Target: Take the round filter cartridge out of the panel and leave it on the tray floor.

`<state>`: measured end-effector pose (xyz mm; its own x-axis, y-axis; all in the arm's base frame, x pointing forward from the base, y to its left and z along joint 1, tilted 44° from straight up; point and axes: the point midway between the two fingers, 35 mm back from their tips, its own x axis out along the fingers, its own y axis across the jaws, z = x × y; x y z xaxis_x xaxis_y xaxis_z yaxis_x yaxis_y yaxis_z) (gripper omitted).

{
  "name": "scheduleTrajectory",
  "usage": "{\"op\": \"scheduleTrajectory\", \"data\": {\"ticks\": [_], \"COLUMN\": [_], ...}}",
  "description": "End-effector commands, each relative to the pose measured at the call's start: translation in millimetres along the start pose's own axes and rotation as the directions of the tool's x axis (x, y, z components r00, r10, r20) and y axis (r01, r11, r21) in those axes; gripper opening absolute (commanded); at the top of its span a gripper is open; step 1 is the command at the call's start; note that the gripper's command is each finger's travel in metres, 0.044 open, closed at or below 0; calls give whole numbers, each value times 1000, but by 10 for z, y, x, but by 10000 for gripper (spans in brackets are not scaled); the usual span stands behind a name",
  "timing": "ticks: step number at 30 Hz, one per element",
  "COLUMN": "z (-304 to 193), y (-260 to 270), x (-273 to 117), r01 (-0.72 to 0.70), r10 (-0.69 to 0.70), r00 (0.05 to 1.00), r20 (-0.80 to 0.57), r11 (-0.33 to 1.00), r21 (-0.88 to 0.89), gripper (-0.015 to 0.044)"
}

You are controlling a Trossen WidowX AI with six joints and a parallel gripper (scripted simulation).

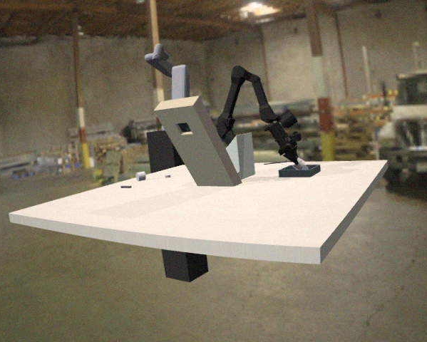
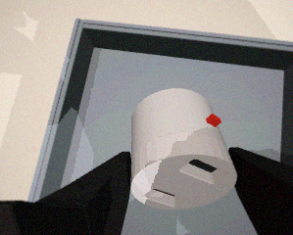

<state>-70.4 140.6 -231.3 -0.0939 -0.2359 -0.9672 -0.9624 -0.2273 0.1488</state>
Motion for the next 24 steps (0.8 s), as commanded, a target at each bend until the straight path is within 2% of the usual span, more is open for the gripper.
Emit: {"op": "scheduleTrajectory", "data": {"ticks": [1, 9, 12, 18, 24], "z": [17, 17, 62, 354, 348], "y": [1, 1, 2, -2, 6], "x": [-2, -2, -59, -594, -542], "r01": [0, 0, 0, 1, -4], "r10": [0, 0, 0, -1, 4], "r00": [1000, 1000, 1000, 1000, 1000], "r20": [5, 5, 5, 3, 15], "r11": [1000, 1000, 1000, 1000, 1000], "r21": [-1, -1, -1, 0, 4], "gripper": [236, 440, 440, 440, 440]}}
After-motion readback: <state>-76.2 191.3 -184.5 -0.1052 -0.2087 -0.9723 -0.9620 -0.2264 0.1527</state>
